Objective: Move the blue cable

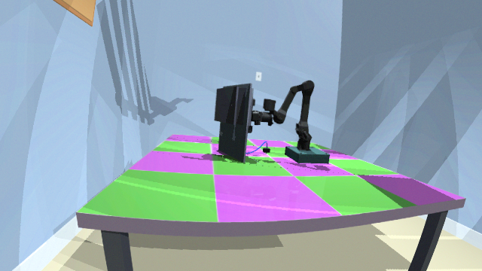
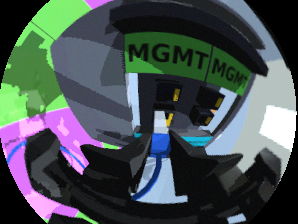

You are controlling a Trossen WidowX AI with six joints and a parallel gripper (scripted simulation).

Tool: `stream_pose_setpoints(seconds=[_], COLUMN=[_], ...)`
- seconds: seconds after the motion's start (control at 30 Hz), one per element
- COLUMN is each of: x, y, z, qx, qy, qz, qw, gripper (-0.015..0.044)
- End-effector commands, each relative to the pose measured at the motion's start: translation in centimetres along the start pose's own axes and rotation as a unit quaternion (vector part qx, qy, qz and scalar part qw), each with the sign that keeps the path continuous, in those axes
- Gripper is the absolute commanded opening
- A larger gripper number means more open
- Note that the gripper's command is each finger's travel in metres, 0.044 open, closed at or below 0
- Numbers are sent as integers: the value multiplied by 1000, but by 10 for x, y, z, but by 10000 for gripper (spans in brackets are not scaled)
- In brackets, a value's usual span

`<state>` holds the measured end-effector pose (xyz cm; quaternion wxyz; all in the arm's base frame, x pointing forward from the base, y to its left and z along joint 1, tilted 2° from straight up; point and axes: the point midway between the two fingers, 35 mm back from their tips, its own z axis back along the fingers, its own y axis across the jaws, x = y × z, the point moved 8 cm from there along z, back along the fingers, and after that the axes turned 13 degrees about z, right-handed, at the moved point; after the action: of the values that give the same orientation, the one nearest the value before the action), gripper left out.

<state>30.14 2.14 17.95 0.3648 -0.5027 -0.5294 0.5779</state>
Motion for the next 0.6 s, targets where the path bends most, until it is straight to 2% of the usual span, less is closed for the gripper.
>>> stream_pose_setpoints(seconds=[0.0, 0.57], x=[0, 1], y=[-1, -1], z=[-2, -5], qx=[-3, -4], qy=[2, 2], qz=[0, 0], qw=[1000, 1000], gripper=[0, 0])
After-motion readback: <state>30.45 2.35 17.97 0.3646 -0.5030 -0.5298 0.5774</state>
